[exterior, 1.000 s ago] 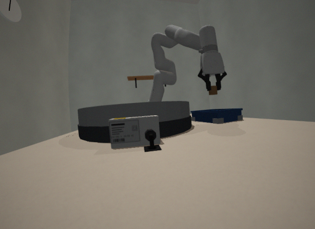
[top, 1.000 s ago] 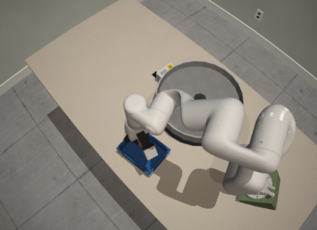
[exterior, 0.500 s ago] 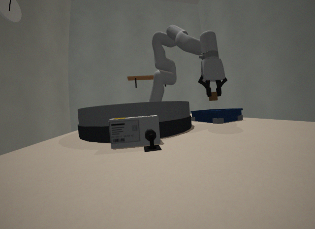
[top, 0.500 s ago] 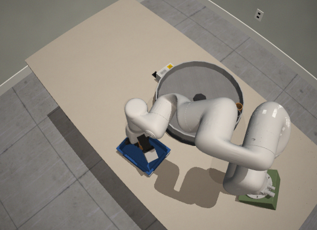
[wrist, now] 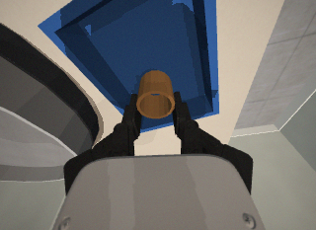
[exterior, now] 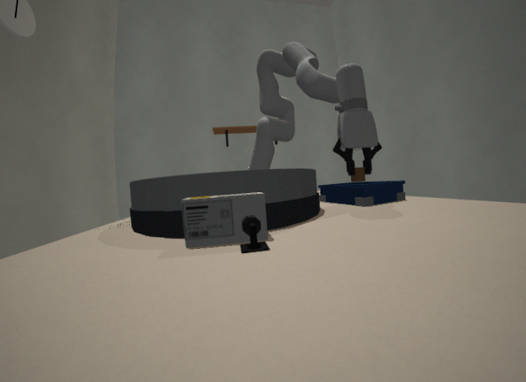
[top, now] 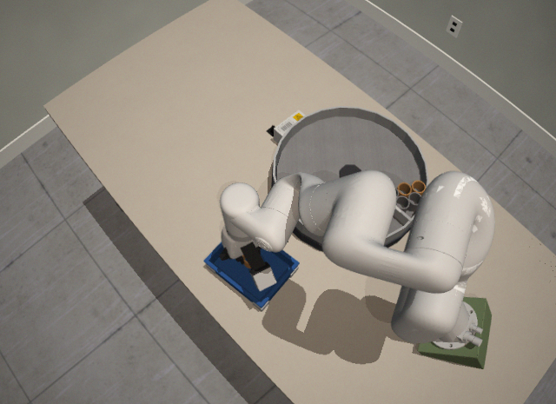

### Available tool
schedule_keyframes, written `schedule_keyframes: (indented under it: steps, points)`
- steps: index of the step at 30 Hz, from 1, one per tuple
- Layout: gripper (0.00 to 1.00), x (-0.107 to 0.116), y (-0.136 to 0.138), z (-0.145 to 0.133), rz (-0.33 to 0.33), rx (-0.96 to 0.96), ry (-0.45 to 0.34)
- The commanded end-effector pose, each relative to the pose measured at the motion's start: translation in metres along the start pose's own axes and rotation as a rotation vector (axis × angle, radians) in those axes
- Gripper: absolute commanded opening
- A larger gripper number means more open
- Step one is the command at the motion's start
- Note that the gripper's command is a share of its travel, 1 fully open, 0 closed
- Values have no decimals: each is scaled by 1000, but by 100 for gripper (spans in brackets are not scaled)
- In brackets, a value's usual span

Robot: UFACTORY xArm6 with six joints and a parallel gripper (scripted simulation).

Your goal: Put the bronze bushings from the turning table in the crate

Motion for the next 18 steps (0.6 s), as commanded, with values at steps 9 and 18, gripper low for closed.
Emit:
schedule_keyframes:
  steps: [9, 18]
  points:
    - [0, 0, 1, -1, -2, 0, -3]
    - [0, -4, 1, -1, -2, 0, -3]
Point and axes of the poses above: the point where the finger pads meet when closed, its own x axis back along the fingers, its own y axis across the jaws, z = x × y, the point moved 4 cm from there along x, back along the fingers, and after that the axes turned 8 degrees about x, right-handed, at the moved point
